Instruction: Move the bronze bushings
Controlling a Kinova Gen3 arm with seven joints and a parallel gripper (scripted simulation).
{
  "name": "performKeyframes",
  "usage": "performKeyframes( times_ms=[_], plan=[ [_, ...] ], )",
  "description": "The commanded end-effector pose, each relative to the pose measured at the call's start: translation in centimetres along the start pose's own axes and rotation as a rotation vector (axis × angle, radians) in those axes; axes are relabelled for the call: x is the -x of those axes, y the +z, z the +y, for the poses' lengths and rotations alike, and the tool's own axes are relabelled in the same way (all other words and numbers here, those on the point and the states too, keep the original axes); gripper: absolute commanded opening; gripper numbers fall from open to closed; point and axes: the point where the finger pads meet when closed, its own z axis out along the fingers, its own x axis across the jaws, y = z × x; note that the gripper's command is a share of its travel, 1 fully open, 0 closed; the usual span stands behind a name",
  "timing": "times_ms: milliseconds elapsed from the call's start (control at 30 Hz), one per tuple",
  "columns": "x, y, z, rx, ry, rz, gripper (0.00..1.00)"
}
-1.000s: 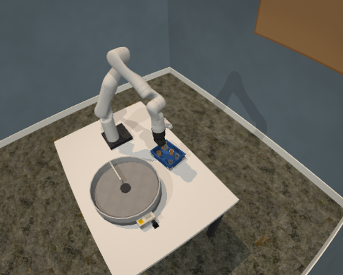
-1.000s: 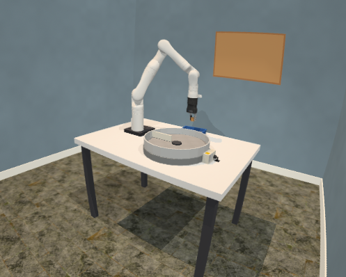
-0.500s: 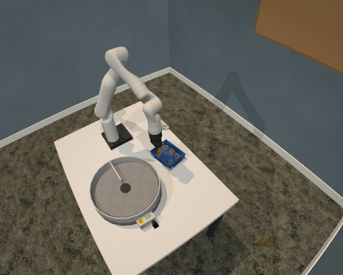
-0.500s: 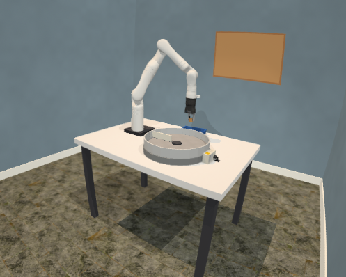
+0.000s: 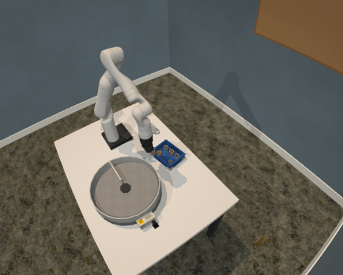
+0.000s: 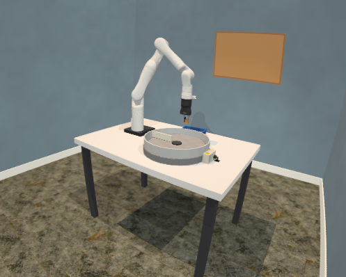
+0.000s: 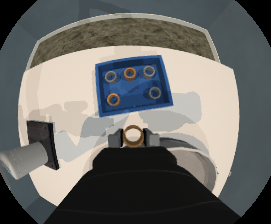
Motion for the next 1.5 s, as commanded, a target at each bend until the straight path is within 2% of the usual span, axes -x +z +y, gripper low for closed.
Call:
performKeyframes(
  times_ms=[0, 67, 567, 633, 1133, 1200, 1467],
  plan=[
    [-0.1, -0.2, 2.2, -0.005, 0.025, 0.002, 0.00],
    [-0.1, -0.2, 2.2, -0.005, 0.025, 0.002, 0.00],
    [0.7, -0.2, 12.1, -0.005, 0.025, 0.002, 0.00],
    [0.7, -0.2, 12.1, -0.005, 0.025, 0.002, 0.00],
    [1.3, -0.1, 21.5, -0.005, 0.025, 0.002, 0.00],
    [1.3, -0.1, 21.5, -0.005, 0.025, 0.002, 0.00],
    [1.6, -0.1, 25.6, -0.005, 0.025, 0.002, 0.00]
  ],
)
